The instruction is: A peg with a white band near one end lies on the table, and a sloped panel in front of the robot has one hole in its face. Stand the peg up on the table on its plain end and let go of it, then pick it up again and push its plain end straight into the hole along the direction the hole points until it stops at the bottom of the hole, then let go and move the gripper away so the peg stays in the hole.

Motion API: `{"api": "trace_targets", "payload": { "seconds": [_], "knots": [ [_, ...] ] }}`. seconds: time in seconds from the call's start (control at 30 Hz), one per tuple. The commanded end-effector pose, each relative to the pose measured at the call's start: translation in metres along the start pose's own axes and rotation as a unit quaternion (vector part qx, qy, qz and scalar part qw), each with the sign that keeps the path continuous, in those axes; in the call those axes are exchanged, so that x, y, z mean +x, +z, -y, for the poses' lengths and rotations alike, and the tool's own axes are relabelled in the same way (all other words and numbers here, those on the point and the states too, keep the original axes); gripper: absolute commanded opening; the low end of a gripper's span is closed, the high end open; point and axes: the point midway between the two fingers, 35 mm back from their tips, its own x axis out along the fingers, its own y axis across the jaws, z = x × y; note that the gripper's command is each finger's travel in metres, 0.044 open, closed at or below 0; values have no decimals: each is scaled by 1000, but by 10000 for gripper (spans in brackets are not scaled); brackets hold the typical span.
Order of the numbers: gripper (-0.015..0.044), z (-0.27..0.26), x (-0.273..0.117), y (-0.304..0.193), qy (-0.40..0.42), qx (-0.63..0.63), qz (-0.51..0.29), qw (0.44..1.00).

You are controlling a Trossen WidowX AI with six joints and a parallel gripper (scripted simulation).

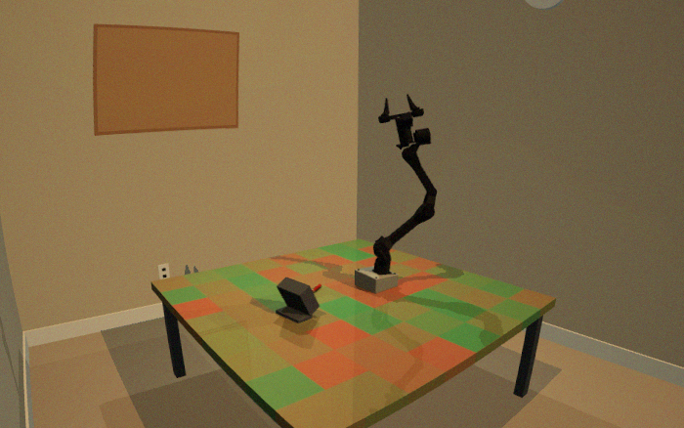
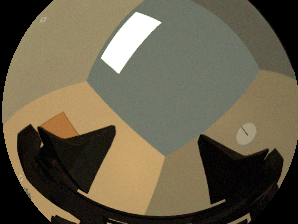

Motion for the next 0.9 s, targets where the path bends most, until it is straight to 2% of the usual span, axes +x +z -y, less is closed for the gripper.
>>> {"api": "trace_targets", "payload": {
  "seconds": [0.0,0.43,0.87],
  "knots": [
    [440,-52,6,-3,64,17,-1,998],
    [440,-210,-10,9,259,92,12,961],
    [440,-355,-76,26,456,135,4,880]
  ]
}}
